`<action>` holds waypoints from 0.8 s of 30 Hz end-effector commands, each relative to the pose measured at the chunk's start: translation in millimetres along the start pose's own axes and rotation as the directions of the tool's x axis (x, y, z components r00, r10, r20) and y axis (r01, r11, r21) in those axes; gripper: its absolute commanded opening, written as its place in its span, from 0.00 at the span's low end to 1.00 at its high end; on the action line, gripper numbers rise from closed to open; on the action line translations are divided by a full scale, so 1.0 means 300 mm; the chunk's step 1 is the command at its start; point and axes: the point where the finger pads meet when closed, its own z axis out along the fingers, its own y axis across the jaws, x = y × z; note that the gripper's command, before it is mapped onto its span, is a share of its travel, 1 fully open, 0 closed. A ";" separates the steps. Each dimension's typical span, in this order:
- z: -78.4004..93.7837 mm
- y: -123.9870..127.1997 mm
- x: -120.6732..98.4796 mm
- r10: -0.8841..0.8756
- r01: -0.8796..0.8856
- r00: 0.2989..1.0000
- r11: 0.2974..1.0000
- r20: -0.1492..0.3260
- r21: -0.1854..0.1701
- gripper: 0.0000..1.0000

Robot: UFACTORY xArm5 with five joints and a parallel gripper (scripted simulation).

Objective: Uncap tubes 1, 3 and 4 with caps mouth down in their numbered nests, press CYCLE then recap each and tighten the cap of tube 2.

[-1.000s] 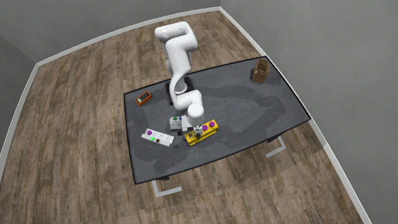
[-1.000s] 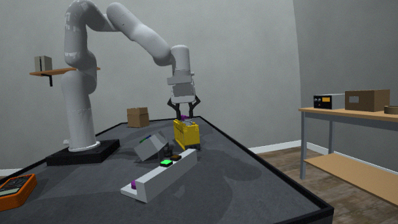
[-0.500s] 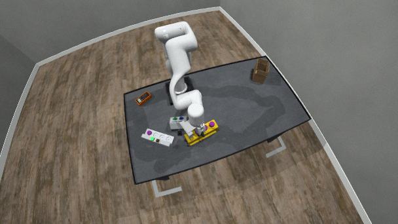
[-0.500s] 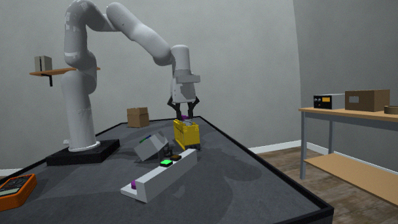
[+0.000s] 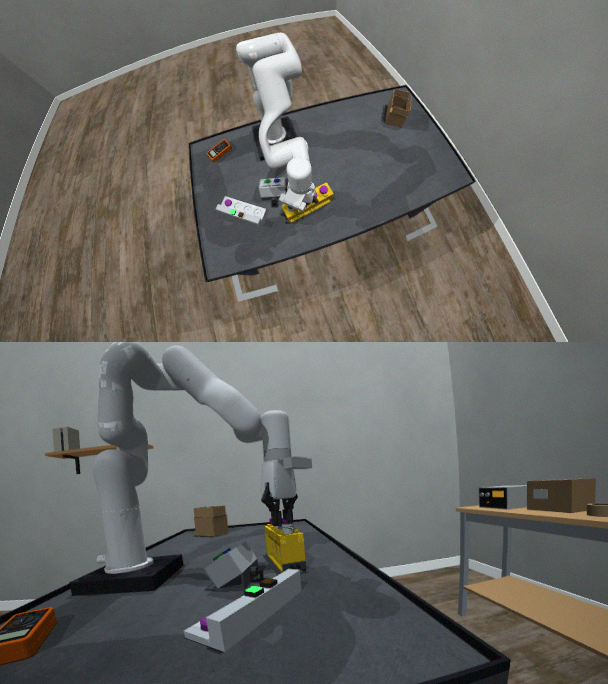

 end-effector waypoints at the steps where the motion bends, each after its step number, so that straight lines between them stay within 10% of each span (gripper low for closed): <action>1: -0.004 -0.003 0.003 -0.148 0.148 0.989 0.989 0.001 0.006 0.46; 5: -0.004 -0.003 0.003 -0.148 0.148 0.989 0.989 0.001 0.006 0.46; 6: -0.004 -0.003 0.003 -0.148 0.148 0.989 0.989 0.001 0.006 0.00; 24: -0.004 -0.003 0.003 0.051 -0.051 0.999 0.999 0.002 0.006 0.00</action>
